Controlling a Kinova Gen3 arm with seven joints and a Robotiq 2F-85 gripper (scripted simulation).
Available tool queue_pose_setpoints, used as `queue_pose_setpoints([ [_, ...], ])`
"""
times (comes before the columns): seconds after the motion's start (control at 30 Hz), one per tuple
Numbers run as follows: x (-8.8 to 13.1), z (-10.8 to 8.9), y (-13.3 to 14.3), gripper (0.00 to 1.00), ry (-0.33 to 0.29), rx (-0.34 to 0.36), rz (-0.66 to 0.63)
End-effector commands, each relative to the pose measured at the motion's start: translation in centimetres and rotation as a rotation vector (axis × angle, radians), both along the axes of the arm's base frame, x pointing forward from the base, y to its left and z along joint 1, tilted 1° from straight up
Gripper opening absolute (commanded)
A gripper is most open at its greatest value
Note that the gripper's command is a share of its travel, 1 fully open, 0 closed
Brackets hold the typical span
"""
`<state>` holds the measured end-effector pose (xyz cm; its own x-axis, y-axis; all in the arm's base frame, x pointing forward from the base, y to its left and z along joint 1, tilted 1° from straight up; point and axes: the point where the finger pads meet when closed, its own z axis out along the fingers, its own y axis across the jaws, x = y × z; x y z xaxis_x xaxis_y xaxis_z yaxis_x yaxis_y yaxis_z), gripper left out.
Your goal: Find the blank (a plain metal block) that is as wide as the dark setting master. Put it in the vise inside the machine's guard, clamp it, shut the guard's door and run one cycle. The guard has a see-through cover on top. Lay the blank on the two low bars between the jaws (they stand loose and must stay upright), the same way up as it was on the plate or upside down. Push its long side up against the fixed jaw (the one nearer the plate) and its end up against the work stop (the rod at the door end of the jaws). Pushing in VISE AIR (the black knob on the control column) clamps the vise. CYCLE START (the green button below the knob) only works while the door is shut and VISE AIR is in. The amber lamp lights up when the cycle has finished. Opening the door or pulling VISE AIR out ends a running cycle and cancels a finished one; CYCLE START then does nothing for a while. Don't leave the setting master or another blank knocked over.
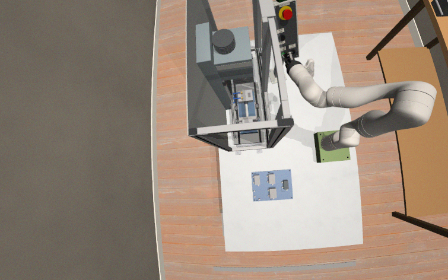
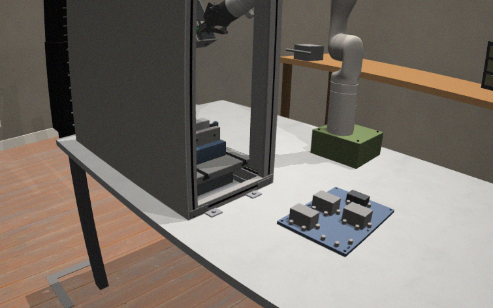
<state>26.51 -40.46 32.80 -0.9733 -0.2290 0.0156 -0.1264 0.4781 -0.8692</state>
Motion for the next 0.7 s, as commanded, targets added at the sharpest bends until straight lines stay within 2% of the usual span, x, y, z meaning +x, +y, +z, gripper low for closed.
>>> queue_pose_setpoints([
  [0.0,0.08,0.14,-0.25,0.10,-0.009,-0.002,-0.003],
  [0.67,0.11,0.06,-0.38,0.10,-0.009,-0.002,-0.003],
])
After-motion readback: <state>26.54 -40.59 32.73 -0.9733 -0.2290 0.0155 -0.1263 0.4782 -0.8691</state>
